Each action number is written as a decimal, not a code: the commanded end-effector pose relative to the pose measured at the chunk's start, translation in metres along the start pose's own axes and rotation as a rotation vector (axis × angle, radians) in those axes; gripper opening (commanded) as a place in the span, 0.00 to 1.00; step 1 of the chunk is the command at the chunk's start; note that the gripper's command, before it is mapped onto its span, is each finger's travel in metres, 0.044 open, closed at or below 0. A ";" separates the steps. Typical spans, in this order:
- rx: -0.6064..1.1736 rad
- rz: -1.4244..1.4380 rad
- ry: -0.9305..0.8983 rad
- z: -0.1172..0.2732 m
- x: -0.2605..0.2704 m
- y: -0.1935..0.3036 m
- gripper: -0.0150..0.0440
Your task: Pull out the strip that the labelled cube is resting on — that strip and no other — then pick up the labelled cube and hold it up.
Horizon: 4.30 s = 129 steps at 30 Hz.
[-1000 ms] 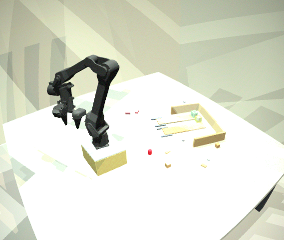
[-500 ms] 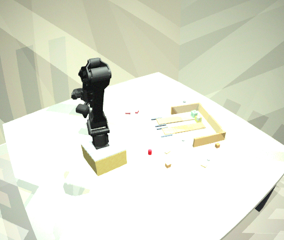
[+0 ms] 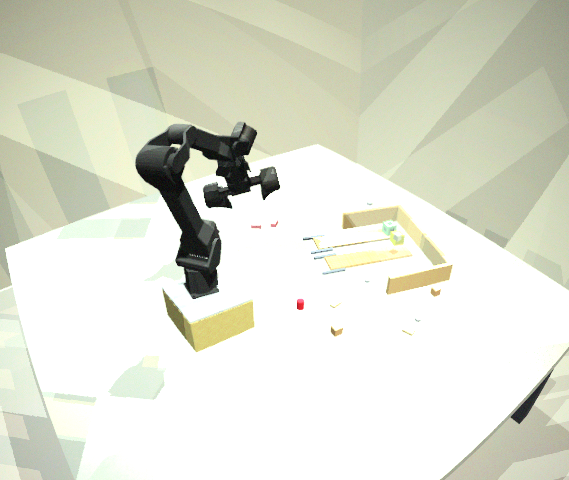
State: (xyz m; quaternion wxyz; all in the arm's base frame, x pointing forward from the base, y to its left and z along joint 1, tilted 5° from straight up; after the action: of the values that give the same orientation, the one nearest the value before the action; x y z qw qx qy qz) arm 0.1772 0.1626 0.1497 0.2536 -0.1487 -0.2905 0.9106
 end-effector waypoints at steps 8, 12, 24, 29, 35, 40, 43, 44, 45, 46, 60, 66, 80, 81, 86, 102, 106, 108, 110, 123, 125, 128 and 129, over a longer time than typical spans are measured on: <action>-0.213 -0.663 0.358 0.030 -0.113 0.034 0.93; -0.328 -0.892 0.511 0.054 -0.151 0.058 0.93; -0.376 -0.973 0.570 0.065 -0.163 0.068 0.93; -0.376 -0.973 0.570 0.065 -0.163 0.068 0.93; -0.371 -0.977 0.566 0.064 -0.164 0.067 0.89; -0.238 -1.096 0.478 0.047 -0.179 0.042 0.67; -0.136 -1.171 0.429 0.030 -0.188 0.026 0.53; -0.101 -1.194 0.415 0.024 -0.191 0.020 0.49; -0.067 -1.209 0.402 0.017 -0.193 0.015 0.44; -0.031 -1.222 0.389 0.010 -0.195 0.009 0.40; 0.494 -1.442 0.318 -0.098 -0.201 -0.030 0.25; 0.520 -1.452 0.319 -0.104 -0.200 -0.030 0.25; 0.519 -1.452 0.319 -0.124 -0.201 -0.020 0.25; 0.519 -1.452 0.319 -0.125 -0.201 -0.019 0.25; 0.519 -1.452 0.319 -0.132 -0.201 -0.014 0.25; 0.519 -1.452 0.319 -0.154 -0.199 0.000 0.25; 0.520 -1.452 0.319 -0.160 -0.199 0.003 0.25; 0.520 -1.452 0.319 -0.162 -0.198 0.005 0.25; 0.520 -1.452 0.319 -0.163 -0.198 0.005 0.25; 0.520 -1.452 0.319 -0.163 -0.198 0.005 0.25; 0.520 -1.452 0.319 -0.163 -0.198 0.005 0.25; 0.520 -1.452 0.319 -0.164 -0.198 0.005 0.25; 0.520 -1.452 0.319 -0.164 -0.198 0.005 0.25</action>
State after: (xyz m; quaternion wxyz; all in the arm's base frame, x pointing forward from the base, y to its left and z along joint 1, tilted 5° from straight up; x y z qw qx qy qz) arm 0.4084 0.1240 0.0434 0.8491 0.0111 -0.0537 0.5253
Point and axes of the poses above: the point midway between the two fingers, 35 mm back from their tips, its own z axis back along the fingers, its own x axis across the jaws, y = z × x, the point moved 5 cm from there along z, back along the fingers, and after that the axes turned 12 degrees about -z, right-handed, at the moved point
